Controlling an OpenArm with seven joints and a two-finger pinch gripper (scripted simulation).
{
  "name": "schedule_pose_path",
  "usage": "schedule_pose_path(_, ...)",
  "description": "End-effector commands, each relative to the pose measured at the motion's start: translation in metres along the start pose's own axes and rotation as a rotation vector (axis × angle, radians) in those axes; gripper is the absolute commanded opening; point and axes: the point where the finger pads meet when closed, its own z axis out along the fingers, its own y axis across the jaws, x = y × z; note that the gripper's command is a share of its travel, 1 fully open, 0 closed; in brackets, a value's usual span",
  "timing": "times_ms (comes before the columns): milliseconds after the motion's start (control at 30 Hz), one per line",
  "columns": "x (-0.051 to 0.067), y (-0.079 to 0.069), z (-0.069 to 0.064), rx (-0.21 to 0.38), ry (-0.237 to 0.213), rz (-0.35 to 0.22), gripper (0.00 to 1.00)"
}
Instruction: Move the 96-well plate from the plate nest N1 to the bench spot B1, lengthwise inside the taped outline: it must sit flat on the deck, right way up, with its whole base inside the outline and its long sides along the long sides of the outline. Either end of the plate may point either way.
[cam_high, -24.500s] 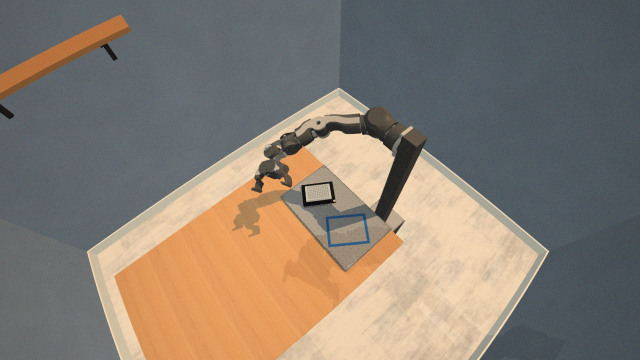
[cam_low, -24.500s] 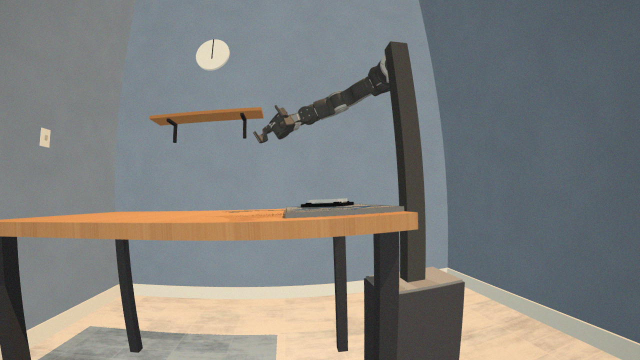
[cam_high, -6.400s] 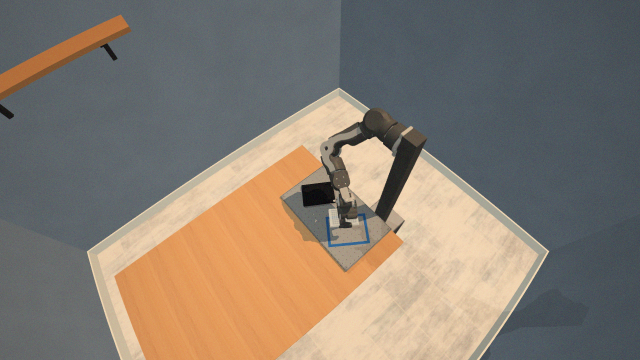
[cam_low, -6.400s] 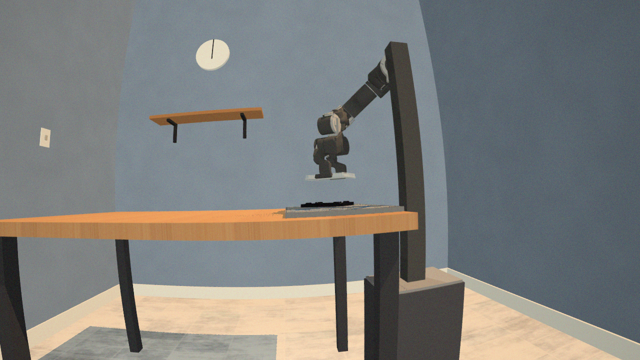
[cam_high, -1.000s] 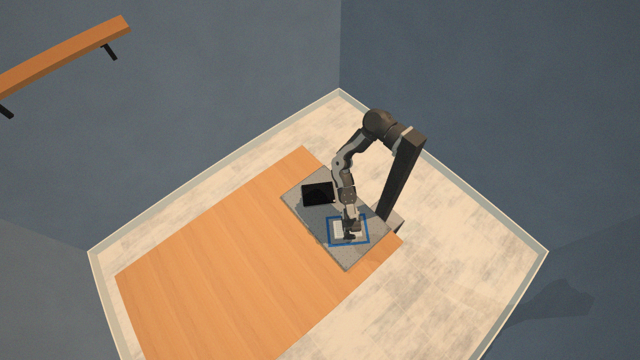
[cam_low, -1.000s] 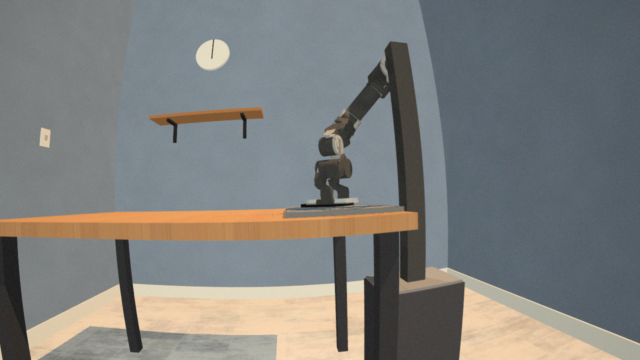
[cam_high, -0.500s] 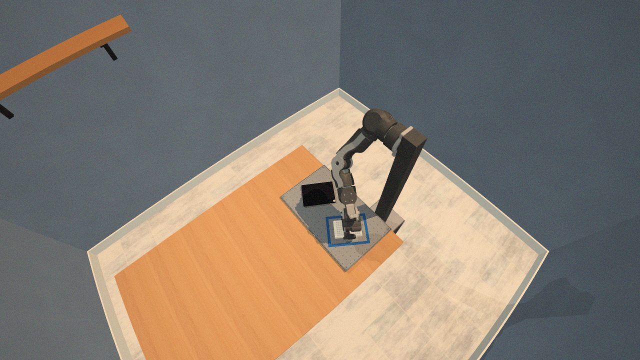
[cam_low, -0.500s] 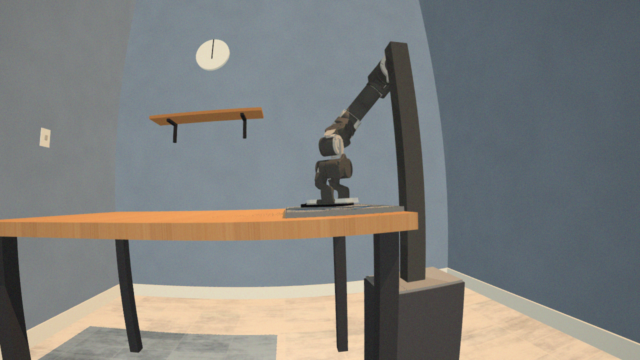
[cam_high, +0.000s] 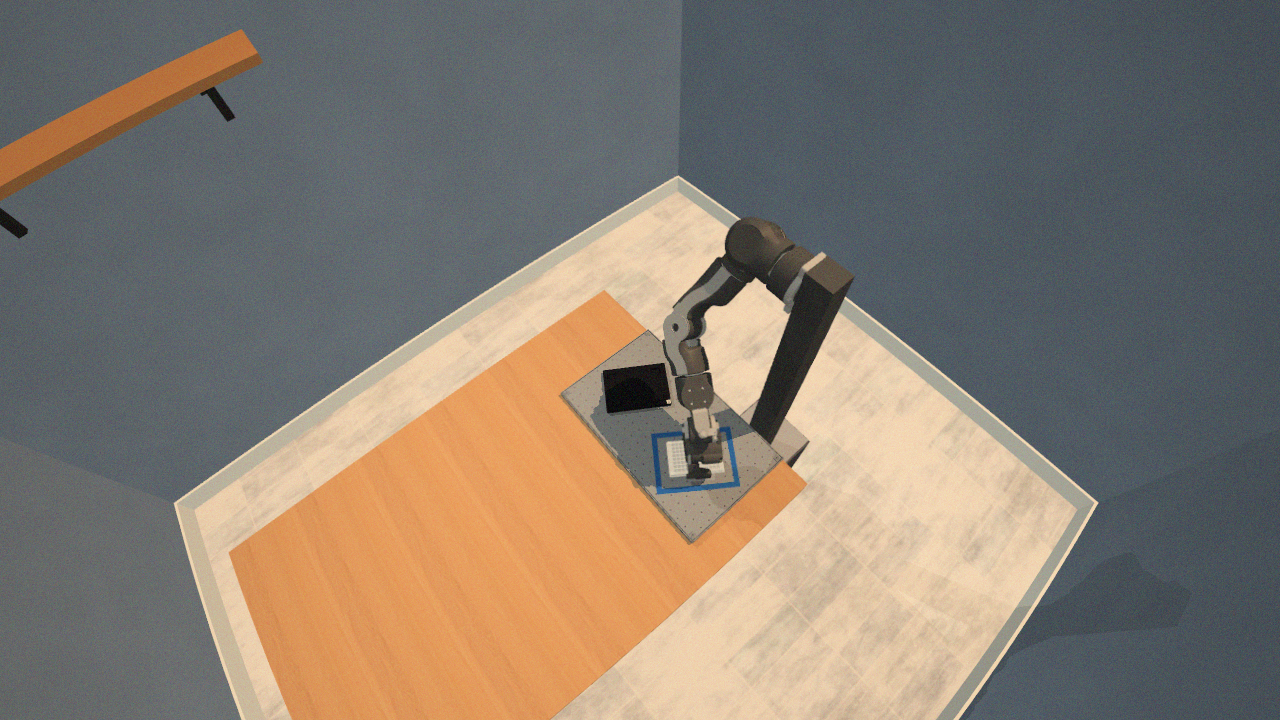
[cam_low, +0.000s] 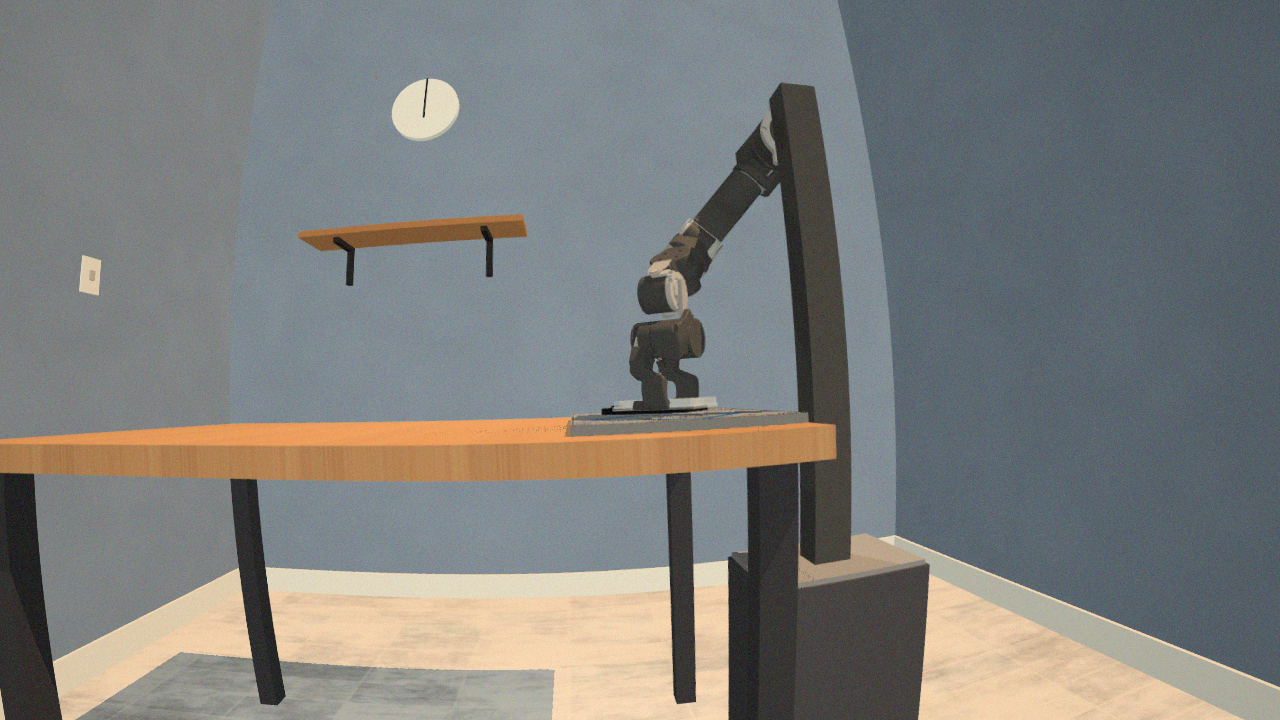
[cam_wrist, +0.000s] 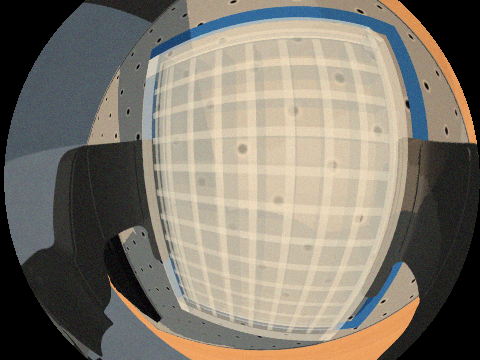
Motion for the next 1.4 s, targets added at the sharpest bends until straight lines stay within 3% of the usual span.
schedule_pose_path(0,0.0016,0.0015,0.0014,-0.009,0.004,-0.007,0.0)
schedule_pose_path(1367,0.0013,0.0014,0.007,-0.009,0.004,-0.007,0.0)
